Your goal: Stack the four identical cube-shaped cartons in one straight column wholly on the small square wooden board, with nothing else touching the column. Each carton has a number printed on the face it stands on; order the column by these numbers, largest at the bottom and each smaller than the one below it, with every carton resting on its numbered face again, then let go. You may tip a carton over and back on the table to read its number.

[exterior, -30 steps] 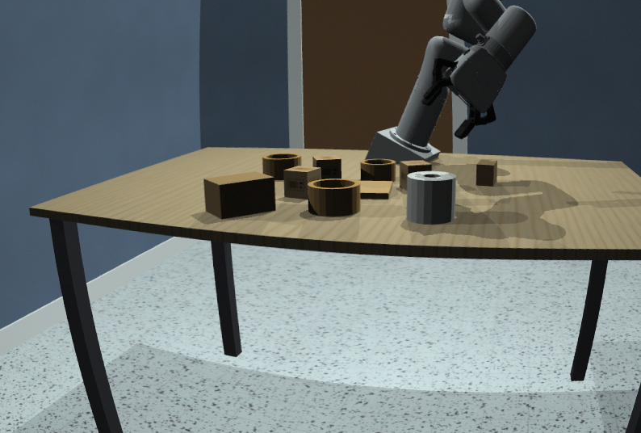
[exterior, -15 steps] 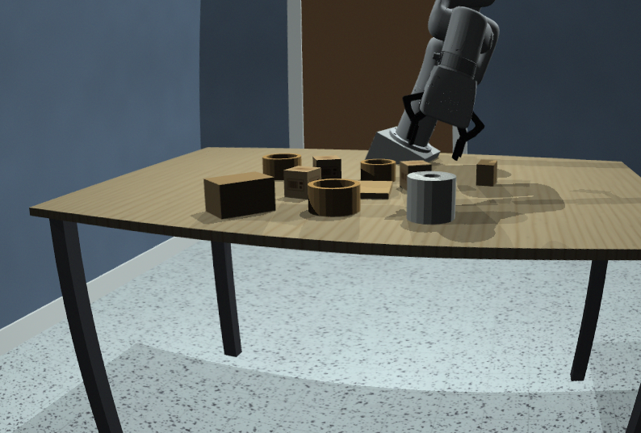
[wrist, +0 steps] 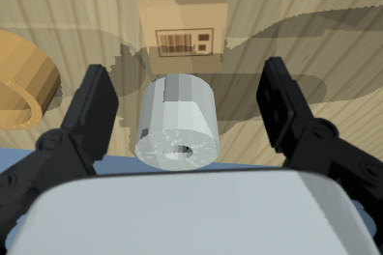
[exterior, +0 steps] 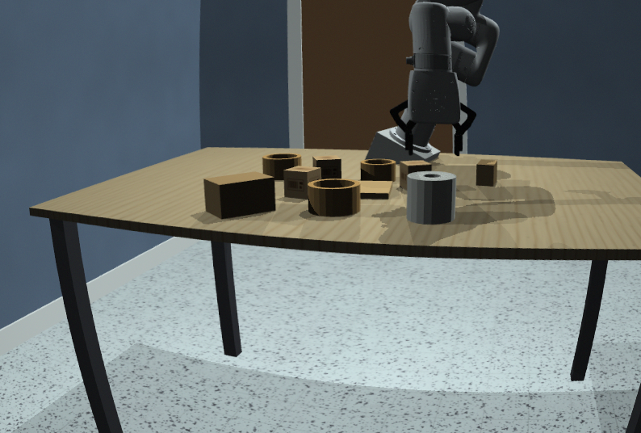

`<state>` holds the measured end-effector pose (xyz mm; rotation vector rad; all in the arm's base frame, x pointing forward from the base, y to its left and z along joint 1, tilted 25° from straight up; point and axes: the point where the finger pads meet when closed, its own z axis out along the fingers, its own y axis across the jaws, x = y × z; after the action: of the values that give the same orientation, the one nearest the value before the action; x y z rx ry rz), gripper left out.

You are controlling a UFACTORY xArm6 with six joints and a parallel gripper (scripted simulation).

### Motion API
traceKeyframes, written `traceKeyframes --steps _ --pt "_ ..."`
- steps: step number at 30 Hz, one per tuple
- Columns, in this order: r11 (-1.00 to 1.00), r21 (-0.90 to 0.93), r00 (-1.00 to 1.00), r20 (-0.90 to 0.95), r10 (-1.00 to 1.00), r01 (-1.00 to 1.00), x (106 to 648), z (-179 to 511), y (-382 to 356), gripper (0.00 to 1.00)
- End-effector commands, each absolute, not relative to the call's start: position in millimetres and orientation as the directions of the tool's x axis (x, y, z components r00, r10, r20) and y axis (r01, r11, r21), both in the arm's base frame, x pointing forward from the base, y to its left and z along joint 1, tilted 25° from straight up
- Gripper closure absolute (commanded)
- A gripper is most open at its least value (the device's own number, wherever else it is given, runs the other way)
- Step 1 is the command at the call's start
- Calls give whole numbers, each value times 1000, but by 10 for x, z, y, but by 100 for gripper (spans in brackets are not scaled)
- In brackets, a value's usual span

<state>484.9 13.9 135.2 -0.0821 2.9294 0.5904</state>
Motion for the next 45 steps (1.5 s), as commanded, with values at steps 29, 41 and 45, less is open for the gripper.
traceKeyframes --steps 29,41,45 --pt "917 389 -987 -159 -26 -87 4873 1227 185 0" --pt "918 387 -987 -158 -26 -86 4884 1084 243 0" --pt "918 387 -987 -158 -26 -86 4894 1025 269 0"
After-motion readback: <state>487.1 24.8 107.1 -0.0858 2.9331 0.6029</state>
